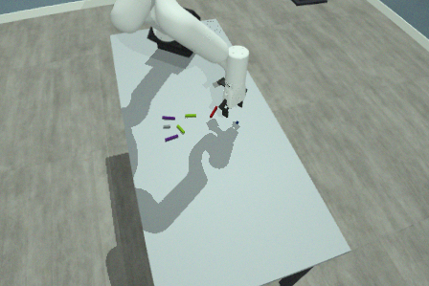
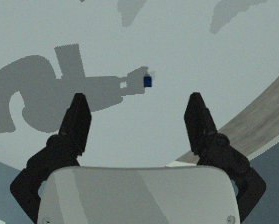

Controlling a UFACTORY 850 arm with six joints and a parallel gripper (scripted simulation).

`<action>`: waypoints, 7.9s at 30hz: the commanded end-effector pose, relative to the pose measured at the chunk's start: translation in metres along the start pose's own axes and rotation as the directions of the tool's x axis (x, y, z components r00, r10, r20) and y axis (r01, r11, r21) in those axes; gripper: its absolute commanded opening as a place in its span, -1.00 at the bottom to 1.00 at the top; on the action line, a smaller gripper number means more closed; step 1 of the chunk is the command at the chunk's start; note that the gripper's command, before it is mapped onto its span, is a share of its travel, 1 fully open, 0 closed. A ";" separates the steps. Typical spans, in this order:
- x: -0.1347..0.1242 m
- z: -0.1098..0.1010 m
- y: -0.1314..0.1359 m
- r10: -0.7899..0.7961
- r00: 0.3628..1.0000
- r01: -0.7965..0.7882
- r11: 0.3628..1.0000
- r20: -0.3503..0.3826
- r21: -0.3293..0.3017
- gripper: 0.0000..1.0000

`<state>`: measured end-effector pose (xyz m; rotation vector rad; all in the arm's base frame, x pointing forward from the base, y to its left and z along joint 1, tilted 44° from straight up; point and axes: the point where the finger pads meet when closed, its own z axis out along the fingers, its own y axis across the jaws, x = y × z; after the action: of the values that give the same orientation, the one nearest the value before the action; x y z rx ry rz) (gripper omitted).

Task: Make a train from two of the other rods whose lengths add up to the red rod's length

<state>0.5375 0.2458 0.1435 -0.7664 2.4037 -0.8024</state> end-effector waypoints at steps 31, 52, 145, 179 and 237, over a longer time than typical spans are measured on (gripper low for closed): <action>-0.016 -0.003 0.008 -0.816 0.578 0.816 0.578 -0.008 -0.016 1.00; -0.025 -0.005 0.012 -0.996 0.087 0.996 0.087 0.002 -0.018 1.00; -0.027 0.035 0.013 -0.999 -0.033 0.999 -0.033 0.005 -0.018 -0.51; -0.027 0.046 0.013 -0.999 -0.033 0.999 -0.033 0.005 -0.018 -0.51; -0.027 0.046 0.013 -0.999 -0.033 0.999 -0.033 0.005 -0.018 -0.51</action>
<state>0.5803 0.2535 0.1091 -2.6857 1.3423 -1.2133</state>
